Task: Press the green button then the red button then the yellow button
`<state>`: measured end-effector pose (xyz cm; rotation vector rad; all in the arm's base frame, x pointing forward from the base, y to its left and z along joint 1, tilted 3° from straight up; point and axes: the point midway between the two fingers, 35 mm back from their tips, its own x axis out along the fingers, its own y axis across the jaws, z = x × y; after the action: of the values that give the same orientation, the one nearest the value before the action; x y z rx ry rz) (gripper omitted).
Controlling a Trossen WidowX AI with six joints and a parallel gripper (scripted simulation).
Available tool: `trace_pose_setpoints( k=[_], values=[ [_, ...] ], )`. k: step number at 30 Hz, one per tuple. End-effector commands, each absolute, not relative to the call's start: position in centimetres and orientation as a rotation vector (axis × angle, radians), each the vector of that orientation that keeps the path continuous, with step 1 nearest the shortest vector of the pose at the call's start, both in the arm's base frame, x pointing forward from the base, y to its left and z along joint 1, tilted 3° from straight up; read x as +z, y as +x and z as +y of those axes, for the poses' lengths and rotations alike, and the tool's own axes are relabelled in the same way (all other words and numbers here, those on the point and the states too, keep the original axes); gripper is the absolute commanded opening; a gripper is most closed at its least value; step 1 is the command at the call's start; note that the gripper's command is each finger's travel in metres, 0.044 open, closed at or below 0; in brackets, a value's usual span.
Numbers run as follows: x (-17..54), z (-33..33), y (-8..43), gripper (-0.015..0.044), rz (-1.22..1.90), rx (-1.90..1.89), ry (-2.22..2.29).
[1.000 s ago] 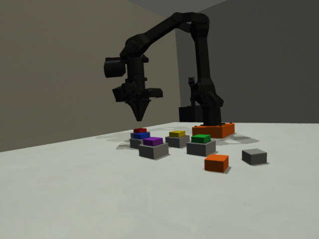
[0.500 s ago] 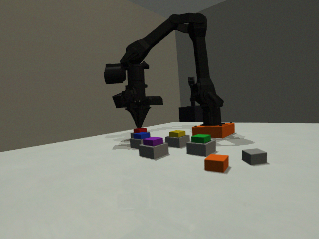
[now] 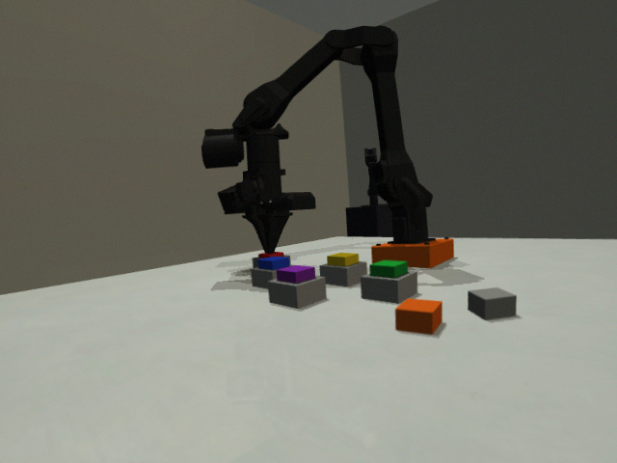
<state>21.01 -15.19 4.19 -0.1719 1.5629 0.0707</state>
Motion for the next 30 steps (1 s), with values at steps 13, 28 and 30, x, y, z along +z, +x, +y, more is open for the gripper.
trace_pose_setpoints(
  k=[13,28,30],
  values=[
    [7.5,-14.9,20.9,0.002,1.569,0.076,-0.173],
    [13.6,-14.3,20.9,0.002,1.568,0.077,-0.172],
    [13.6,-12.7,21.3,0.002,1.567,0.078,-0.17]
  ],
)
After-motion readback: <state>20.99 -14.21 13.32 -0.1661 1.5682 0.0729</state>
